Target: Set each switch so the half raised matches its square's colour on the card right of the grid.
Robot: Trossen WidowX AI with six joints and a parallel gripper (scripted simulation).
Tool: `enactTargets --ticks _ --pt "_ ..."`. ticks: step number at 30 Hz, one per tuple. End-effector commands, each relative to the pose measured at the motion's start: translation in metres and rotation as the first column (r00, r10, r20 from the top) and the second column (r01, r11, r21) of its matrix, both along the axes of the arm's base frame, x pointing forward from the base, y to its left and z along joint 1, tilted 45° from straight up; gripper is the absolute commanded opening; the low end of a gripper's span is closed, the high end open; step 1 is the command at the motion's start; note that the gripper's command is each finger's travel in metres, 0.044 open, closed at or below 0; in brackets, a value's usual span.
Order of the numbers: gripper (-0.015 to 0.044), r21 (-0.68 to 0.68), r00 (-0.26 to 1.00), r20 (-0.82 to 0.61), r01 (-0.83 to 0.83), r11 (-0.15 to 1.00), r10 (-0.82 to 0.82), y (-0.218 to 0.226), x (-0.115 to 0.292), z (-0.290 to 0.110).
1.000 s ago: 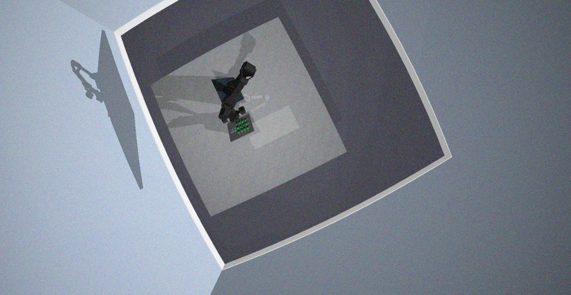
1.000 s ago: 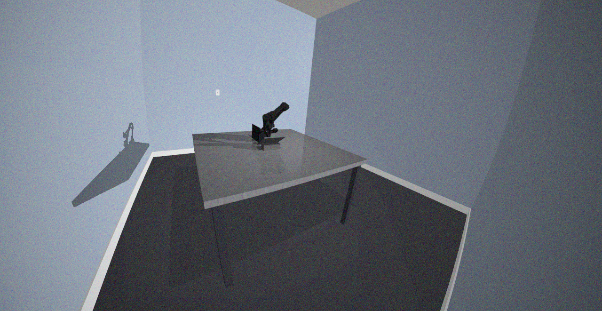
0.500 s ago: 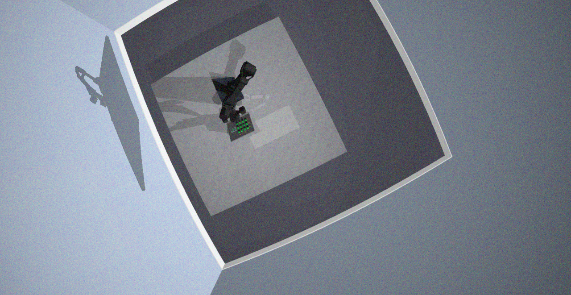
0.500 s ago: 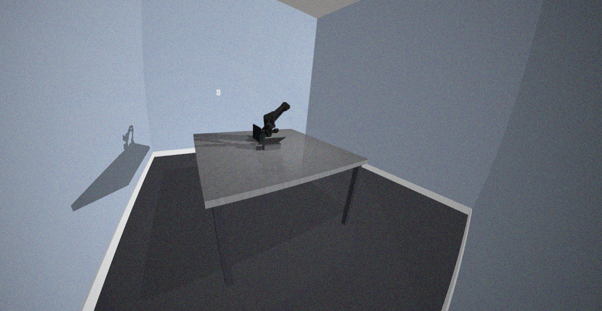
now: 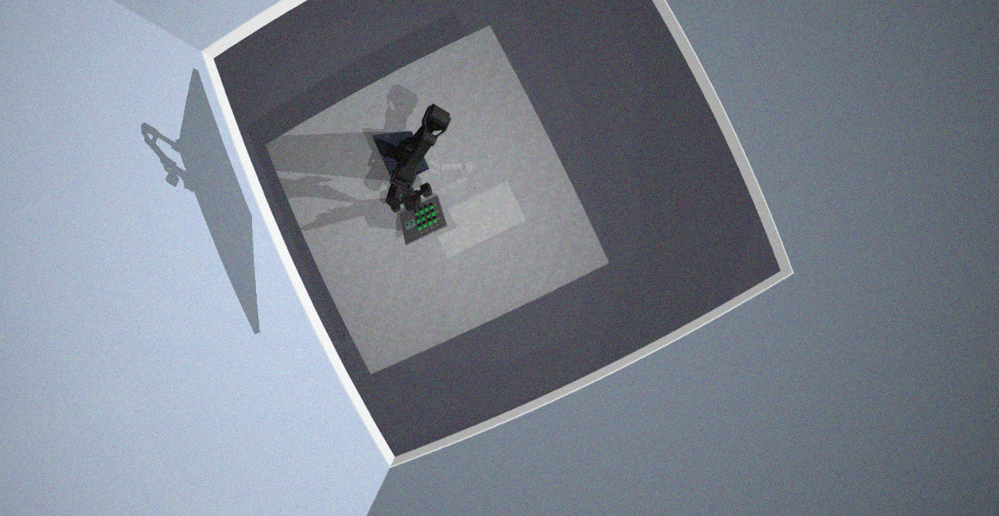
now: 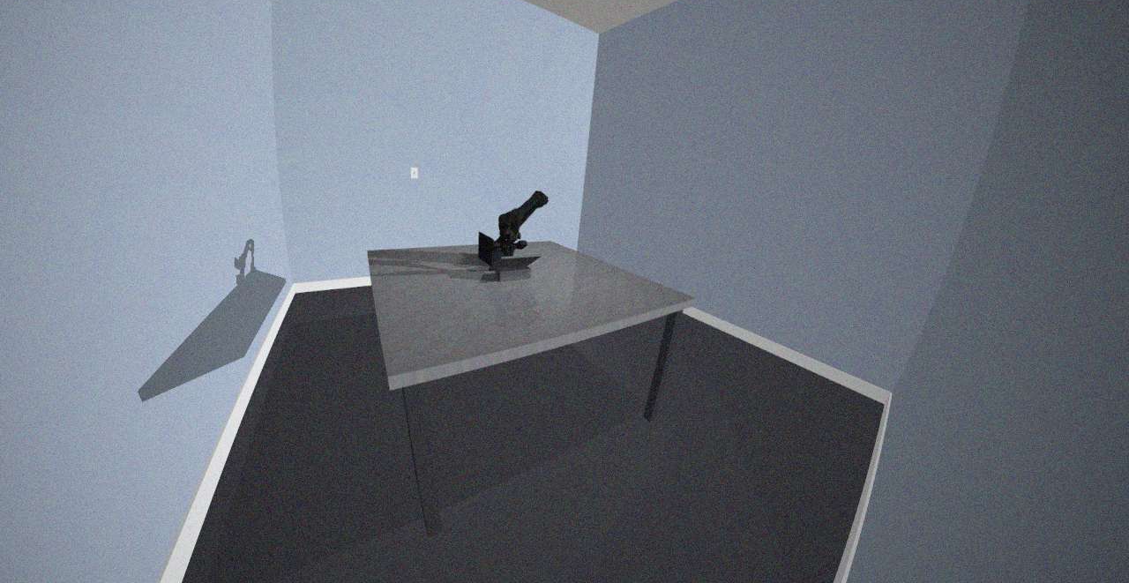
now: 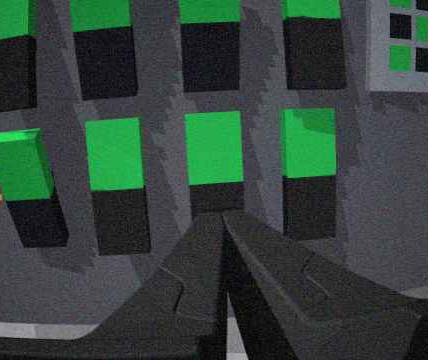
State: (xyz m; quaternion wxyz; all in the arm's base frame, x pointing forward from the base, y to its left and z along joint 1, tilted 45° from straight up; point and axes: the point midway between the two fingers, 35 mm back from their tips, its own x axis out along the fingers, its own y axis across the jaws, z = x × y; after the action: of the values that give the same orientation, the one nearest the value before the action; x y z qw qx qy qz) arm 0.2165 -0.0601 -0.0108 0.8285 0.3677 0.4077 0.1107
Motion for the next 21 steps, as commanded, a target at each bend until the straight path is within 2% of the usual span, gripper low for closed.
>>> enactTargets --ticks 1,21 --pt "0.0000 0.002 1.000 0.000 0.002 1.000 -0.002 0.0003 0.0005 -0.0002" --pt "0.0000 0.002 1.000 0.001 0.002 1.000 -0.002 0.0017 0.0022 -0.0018"
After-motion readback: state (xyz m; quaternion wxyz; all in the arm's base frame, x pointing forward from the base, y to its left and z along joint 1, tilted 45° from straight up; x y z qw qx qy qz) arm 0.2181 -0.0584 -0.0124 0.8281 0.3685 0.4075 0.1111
